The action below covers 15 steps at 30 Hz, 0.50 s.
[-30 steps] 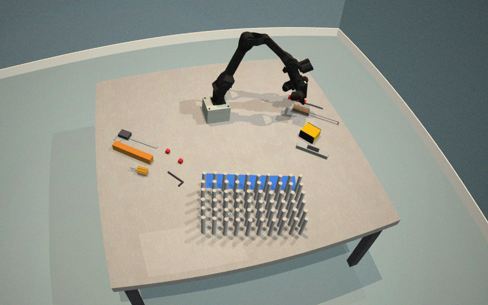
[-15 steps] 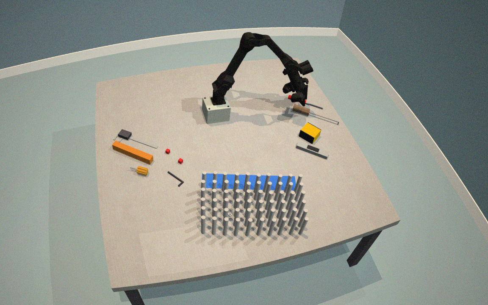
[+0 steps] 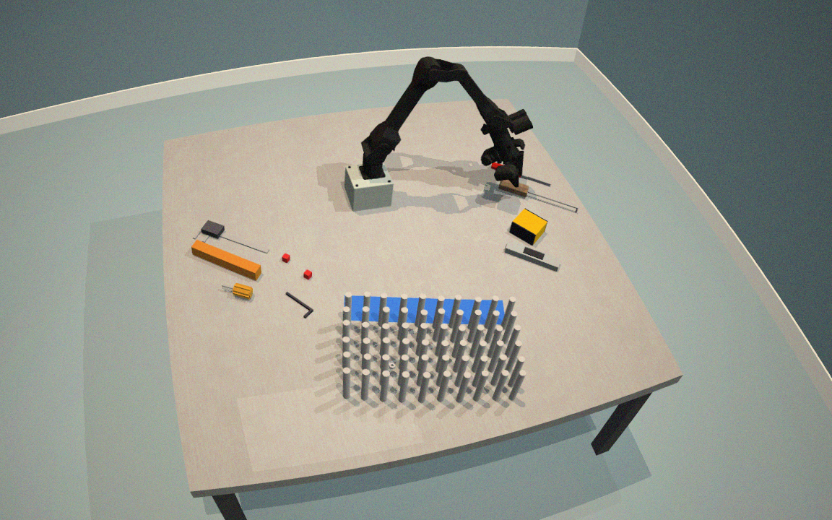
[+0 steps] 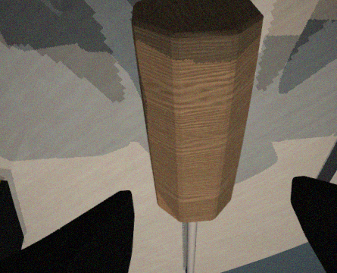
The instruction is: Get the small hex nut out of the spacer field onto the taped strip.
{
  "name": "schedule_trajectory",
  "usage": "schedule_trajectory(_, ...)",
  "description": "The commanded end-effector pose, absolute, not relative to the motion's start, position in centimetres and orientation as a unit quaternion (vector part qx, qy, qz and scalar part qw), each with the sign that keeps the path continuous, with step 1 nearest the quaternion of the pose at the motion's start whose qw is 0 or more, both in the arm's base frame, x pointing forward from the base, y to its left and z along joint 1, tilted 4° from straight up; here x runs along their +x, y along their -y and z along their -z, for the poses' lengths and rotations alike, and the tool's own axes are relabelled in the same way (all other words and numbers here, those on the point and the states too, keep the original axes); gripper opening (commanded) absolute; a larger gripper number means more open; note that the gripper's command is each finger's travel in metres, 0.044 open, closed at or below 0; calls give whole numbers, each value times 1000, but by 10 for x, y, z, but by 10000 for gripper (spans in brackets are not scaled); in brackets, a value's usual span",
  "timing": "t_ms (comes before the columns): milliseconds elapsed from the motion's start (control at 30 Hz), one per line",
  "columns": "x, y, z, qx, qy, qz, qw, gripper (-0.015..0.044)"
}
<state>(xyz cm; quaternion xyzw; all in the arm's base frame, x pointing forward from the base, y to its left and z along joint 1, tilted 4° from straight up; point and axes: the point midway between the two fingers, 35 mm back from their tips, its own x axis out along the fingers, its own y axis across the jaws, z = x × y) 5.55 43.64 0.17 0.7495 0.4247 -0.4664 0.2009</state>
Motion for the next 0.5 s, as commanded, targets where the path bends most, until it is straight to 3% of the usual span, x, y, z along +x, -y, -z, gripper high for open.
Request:
schedule_trajectory(0, 55, -432, 13, 749, -418, 471, 208, 280)
schedule_trajectory(467, 53, -432, 35, 749, -418, 471, 208, 280)
